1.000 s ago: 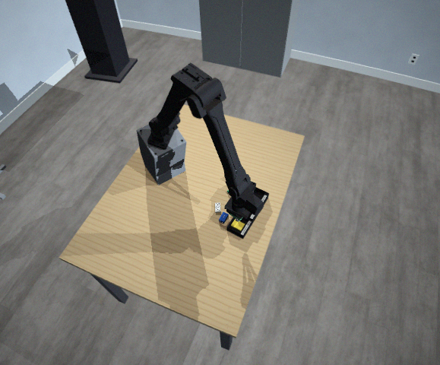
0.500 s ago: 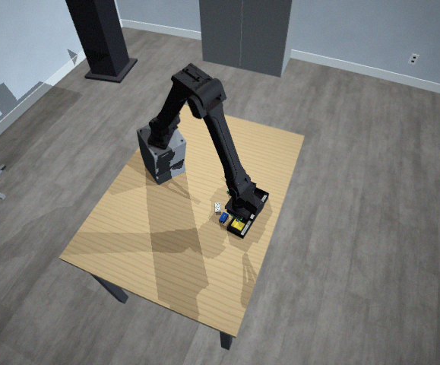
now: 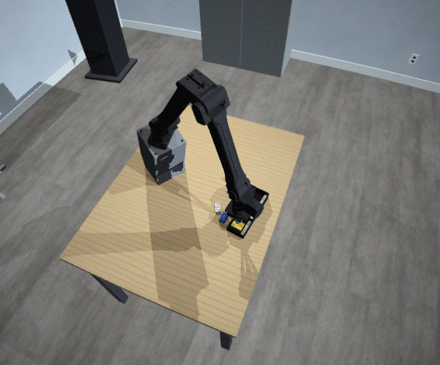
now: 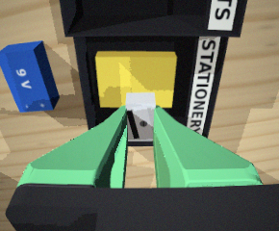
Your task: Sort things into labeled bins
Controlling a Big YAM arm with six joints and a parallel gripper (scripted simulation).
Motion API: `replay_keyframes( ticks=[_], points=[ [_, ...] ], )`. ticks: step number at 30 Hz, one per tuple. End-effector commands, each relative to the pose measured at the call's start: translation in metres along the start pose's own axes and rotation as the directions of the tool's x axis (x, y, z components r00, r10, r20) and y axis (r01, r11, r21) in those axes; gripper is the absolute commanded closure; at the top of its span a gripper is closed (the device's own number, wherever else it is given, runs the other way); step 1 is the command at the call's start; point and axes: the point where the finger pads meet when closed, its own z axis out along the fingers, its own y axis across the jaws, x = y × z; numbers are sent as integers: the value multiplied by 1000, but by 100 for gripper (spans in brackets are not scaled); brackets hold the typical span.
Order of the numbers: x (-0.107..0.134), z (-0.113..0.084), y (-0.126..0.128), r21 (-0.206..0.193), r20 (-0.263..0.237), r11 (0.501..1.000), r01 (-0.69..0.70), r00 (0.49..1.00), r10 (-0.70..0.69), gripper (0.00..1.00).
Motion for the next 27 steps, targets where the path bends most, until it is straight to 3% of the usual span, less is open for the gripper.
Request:
replay_keyframes(
  ticks=[1, 11, 21, 22, 27],
  points=[
    [7, 10, -9, 15, -1, 1000, -2, 1000, 2, 91],
    [6, 26, -8, 13, 0, 1000, -1, 1000, 1, 91],
    [3, 27, 0, -10, 5, 1000, 2, 1000, -2, 91],
    [3, 27, 0, -11, 5, 1000, 2, 1000, -2, 72],
    [4, 27, 1, -12, 5, 1000, 1, 1000, -1, 72]
  ],
)
